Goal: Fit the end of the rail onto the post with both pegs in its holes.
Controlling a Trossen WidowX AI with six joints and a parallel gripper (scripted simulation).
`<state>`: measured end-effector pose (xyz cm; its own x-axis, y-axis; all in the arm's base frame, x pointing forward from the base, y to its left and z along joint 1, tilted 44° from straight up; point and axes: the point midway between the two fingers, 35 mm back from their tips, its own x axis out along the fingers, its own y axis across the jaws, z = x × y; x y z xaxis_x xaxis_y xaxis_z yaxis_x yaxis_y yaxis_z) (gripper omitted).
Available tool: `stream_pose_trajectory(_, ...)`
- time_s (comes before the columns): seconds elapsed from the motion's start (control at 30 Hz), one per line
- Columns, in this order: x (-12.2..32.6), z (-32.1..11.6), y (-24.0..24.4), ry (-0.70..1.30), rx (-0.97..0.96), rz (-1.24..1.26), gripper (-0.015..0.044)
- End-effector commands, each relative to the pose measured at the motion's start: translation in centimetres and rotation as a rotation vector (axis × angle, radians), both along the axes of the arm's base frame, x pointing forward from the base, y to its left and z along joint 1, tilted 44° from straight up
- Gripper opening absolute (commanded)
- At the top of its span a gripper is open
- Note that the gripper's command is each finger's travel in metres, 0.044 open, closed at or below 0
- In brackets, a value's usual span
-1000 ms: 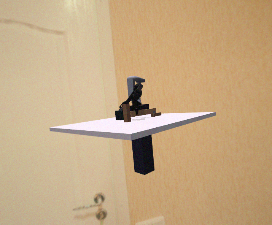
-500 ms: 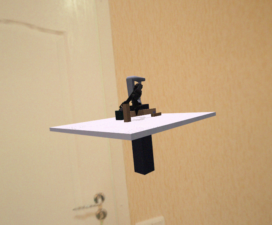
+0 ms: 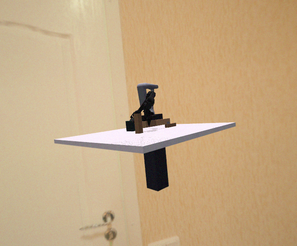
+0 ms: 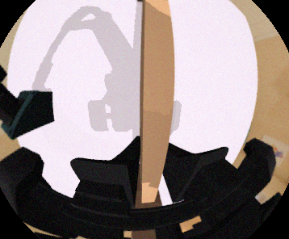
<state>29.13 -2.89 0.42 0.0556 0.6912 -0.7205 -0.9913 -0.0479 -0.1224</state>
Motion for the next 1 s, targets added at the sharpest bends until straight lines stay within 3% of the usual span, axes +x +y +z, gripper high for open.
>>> stream_pose_trajectory(0.0, 0.07, -0.04, -0.34, -0.003, -0.004, -0.002, 0.0)
stream_pose_trajectory(0.97, 0.16, -0.61, -0.91, -0.003, -0.004, -0.002, 0.0)
